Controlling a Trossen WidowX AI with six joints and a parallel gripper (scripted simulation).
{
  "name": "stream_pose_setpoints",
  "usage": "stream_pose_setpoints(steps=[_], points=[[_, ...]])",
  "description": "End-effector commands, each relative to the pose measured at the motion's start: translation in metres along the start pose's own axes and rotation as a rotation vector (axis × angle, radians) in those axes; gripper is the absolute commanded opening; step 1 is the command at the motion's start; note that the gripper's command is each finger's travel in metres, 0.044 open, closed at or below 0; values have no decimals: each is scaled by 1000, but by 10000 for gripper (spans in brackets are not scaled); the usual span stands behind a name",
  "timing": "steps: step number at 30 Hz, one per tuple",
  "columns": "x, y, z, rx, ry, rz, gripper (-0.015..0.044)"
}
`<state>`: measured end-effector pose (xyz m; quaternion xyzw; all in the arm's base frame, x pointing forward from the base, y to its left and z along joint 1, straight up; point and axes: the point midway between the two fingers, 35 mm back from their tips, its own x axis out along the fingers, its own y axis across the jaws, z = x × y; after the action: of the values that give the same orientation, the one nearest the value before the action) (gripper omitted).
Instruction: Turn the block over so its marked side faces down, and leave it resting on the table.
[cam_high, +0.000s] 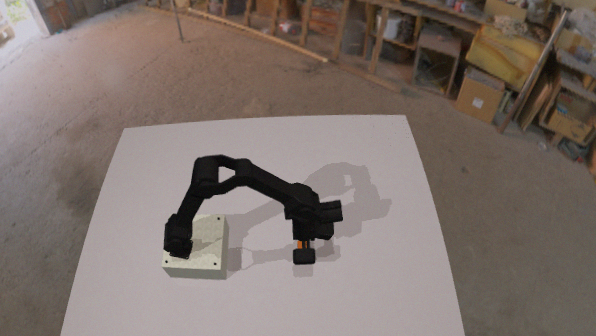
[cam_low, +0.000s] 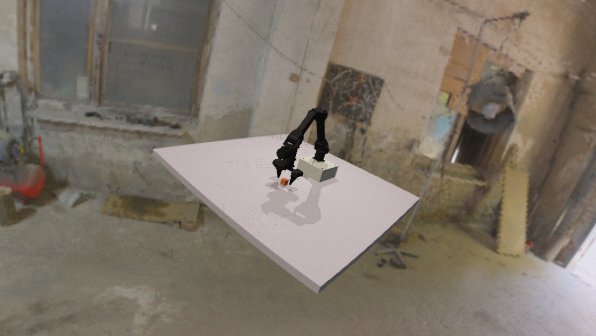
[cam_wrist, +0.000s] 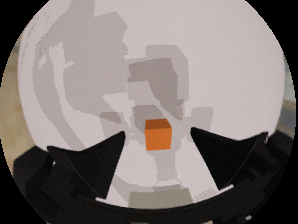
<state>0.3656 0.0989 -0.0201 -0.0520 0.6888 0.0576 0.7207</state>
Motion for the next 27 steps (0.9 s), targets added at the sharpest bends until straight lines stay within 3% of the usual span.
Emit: stream_pose_setpoints(steps=[1,11,27], points=[[5,1,-4,-4,10,4,387],[5,1,-4,-4,10,4,125],[4,1,-3,-4,10,4,0]])
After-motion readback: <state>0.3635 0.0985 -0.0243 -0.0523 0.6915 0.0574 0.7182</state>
